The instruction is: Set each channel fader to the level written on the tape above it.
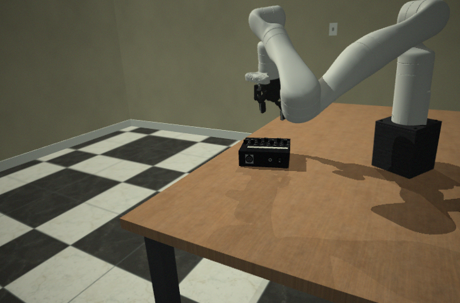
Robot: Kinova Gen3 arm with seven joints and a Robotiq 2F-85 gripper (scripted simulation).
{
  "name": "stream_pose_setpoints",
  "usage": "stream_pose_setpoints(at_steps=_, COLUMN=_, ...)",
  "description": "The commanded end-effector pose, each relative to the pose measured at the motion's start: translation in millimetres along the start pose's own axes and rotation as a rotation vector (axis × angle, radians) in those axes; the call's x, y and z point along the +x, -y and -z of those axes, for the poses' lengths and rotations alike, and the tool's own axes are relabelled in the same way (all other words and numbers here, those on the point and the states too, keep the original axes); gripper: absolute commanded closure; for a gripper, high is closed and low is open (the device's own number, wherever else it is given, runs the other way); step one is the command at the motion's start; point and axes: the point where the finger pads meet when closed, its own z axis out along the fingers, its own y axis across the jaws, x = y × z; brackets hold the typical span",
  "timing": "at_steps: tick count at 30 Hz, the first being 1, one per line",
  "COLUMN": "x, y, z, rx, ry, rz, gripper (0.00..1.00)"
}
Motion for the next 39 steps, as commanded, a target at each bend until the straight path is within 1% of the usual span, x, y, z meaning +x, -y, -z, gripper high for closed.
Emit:
stream_pose_setpoints(at_steps=1, x=4.0, y=-3.0, z=10.3, rx=0.006, ry=-0.02, rz=-0.189, gripper=0.0)
stream_pose_setpoints(at_steps=2, x=4.0, y=-3.0, z=10.3, rx=0.006, ry=-0.02, rz=-0.189, gripper=0.0)
stream_pose_setpoints(at_steps=7, x=12.9, y=3.7, z=26.2, rx=0.067, ry=-0.055, rz=-0.541, gripper=0.0)
stream_pose_setpoints(at_steps=8, x=15.2, y=4.9, z=29.5, rx=0.079, ry=-0.061, rz=-0.589, gripper=0.0)
stream_pose_setpoints(at_steps=17, x=37.3, y=12.2, z=55.8, rx=0.188, ry=-0.11, rz=-0.969, gripper=0.0)
stream_pose_setpoints(at_steps=19, x=37.3, y=12.2, z=55.8, rx=0.188, ry=-0.11, rz=-0.969, gripper=0.0)
stream_pose_setpoints(at_steps=20, x=39.2, y=12.6, z=57.8, rx=0.209, ry=-0.113, rz=-1.092, gripper=0.0)
stream_pose_setpoints(at_steps=21, x=40.8, y=12.9, z=59.6, rx=0.219, ry=-0.115, rz=-1.131, gripper=0.0)
stream_pose_setpoints(at_steps=24, x=44.3, y=13.4, z=63.4, rx=0.237, ry=-0.12, rz=-1.187, gripper=0.0)
stream_pose_setpoints(at_steps=27, x=45.8, y=13.6, z=65.0, rx=0.245, ry=-0.122, rz=-1.21, gripper=0.0)
stream_pose_setpoints(at_steps=39, x=46.0, y=13.7, z=65.3, rx=0.246, ry=-0.123, rz=-1.214, gripper=0.0)
